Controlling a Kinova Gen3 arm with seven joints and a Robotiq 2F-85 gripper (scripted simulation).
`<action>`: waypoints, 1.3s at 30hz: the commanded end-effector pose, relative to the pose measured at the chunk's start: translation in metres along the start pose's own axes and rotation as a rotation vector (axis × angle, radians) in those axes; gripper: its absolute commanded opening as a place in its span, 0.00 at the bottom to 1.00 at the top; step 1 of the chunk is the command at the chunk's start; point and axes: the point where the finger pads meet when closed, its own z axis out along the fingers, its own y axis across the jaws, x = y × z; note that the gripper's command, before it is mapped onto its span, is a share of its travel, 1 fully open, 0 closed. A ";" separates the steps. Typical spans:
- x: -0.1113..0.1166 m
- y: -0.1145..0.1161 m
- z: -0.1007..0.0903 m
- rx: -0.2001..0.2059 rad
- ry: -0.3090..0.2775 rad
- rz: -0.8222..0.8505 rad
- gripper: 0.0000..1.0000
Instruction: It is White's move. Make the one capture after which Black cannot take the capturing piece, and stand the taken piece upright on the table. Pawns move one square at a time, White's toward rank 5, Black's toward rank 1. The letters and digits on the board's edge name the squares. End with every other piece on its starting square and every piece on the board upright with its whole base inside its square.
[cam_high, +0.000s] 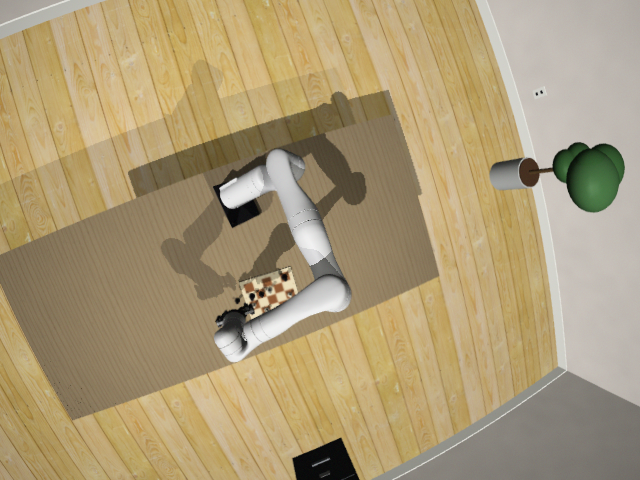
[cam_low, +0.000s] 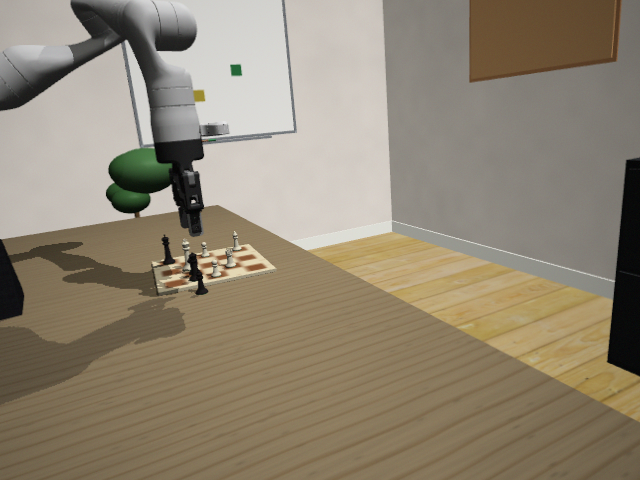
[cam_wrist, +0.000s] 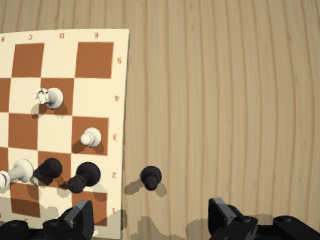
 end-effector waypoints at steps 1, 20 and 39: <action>0.000 0.000 -0.001 -0.001 0.002 0.000 1.00; 0.000 0.000 -0.001 -0.001 0.001 0.009 1.00; 0.000 -0.019 -0.005 -0.004 -0.009 0.252 1.00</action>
